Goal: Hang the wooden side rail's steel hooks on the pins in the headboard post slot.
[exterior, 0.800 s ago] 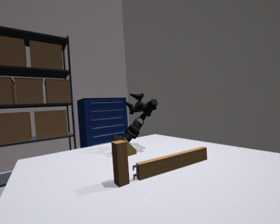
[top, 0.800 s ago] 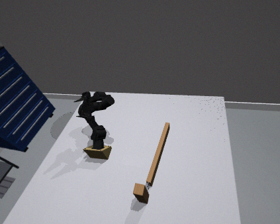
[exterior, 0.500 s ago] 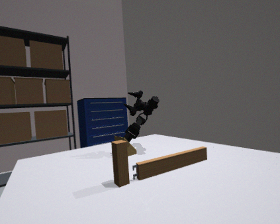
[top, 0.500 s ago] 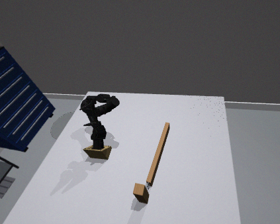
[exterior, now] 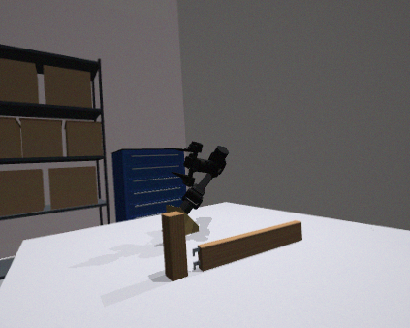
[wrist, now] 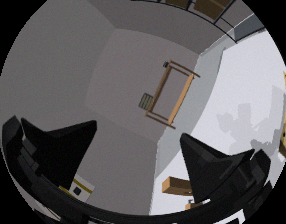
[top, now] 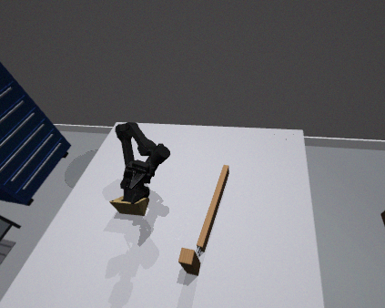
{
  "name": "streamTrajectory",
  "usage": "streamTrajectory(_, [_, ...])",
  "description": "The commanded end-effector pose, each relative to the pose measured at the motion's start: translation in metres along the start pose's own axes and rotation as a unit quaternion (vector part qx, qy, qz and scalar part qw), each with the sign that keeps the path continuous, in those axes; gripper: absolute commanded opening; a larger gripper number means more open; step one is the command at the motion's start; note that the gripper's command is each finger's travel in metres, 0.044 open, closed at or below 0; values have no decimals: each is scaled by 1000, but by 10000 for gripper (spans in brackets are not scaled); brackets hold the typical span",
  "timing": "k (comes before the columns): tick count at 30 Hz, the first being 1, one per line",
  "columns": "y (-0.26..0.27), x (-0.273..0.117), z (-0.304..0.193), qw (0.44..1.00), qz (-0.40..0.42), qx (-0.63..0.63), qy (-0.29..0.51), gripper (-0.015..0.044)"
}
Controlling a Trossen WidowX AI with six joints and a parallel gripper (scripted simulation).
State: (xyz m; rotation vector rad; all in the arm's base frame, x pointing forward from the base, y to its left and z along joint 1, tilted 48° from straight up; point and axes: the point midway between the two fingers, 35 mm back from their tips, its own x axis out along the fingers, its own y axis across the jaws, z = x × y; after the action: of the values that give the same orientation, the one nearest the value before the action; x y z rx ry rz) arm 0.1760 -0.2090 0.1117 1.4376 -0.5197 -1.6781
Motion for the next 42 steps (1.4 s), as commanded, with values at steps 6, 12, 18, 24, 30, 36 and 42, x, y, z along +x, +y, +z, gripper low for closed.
streamTrajectory(6, [-68, 56, -89, 960, -23, -205, 190, 440])
streamTrajectory(12, [-105, 67, -124, 903, 19, -309, 299, 440])
streamTrajectory(18, [-142, 60, -145, 817, 97, -406, 397, 440])
streamTrajectory(24, [-170, 39, -152, 719, 195, -479, 464, 440])
streamTrajectory(30, [-185, 20, -150, 648, 268, -515, 493, 440])
streamTrajectory(36, [-185, 19, -150, 647, 269, -515, 493, 440])
streamTrajectory(42, [-185, 19, -150, 647, 269, -515, 493, 440])
